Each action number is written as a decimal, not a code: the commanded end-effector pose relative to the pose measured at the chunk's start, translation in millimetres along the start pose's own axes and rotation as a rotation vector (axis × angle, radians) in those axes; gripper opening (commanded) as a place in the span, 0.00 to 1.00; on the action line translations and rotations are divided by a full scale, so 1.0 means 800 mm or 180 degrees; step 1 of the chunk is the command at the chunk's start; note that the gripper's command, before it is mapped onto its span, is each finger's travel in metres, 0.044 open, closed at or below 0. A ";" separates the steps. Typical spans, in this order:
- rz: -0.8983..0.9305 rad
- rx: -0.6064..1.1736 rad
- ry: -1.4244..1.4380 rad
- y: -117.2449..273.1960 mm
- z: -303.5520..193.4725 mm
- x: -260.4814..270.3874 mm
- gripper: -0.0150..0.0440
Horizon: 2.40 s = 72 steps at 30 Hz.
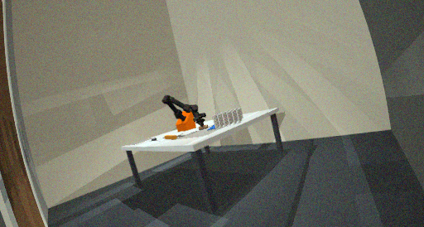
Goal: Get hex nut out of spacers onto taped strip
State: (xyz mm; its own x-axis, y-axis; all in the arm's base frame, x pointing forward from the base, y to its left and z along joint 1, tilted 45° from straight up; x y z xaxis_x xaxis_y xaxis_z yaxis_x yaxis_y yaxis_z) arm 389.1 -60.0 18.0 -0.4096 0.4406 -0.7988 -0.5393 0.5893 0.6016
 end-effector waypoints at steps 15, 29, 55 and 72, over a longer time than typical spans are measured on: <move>-0.0005 0.0001 0.0007 0.006 -0.016 -0.004 0.25; -0.0005 0.0003 0.0008 0.010 -0.027 -0.006 0.25; -0.0005 0.0008 0.0010 0.018 -0.046 -0.009 0.25; -0.0005 0.0011 0.0011 0.022 -0.059 -0.012 0.25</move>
State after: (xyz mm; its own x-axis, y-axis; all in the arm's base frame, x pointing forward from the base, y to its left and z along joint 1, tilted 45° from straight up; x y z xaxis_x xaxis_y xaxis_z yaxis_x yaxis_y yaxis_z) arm 350.7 -84.0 34.4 -0.4117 0.4396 -0.7983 -0.5358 0.5918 0.6022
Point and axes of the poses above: the point midway between the two fingers, 35 mm back from their tips, its own y axis back along the fingers, its own x axis across the jaws, z = x × y, the point moved 1 cm from there along y, back along the fingers, and after that the axes turned 10 degrees about -y, right-handed, at the moved point
